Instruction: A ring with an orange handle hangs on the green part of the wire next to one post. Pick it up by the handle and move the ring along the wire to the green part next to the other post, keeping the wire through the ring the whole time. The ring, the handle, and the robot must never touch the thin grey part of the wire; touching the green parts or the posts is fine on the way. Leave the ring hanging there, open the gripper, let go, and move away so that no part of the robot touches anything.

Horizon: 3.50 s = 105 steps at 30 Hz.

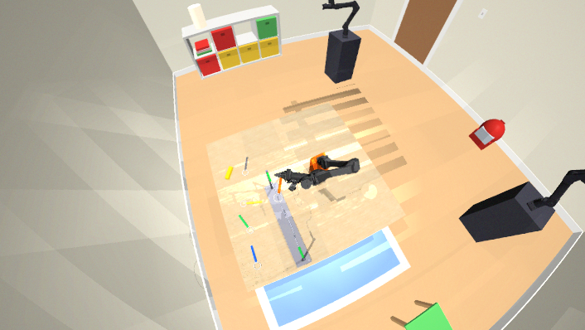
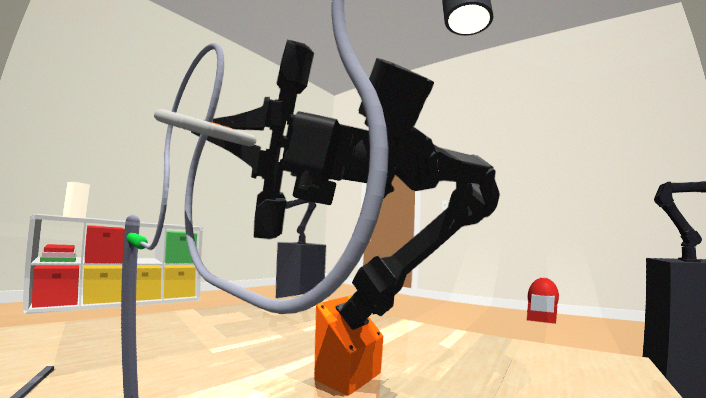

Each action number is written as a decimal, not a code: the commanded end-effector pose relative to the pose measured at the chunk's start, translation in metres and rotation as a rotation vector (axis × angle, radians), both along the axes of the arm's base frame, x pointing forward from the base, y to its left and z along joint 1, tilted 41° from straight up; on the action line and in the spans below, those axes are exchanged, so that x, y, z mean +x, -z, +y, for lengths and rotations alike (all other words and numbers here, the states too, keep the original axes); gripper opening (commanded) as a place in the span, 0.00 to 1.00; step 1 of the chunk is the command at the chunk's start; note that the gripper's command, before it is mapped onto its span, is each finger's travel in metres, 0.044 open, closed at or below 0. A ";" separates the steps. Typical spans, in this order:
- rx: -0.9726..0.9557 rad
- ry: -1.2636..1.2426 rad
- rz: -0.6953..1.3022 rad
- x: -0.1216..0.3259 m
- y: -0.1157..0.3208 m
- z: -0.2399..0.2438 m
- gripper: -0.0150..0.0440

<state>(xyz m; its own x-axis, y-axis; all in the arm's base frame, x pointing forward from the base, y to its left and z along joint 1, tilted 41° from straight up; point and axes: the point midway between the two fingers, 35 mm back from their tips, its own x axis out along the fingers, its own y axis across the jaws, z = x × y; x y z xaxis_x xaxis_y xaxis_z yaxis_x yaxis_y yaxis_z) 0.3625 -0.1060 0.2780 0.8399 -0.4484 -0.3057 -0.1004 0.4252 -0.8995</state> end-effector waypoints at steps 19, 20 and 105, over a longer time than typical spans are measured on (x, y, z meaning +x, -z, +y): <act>0.423 0.009 -0.028 0.001 0.019 0.014 0.00; 0.444 0.009 -0.029 0.001 0.020 0.015 0.00; 2.268 0.029 -0.125 0.007 0.003 0.121 0.00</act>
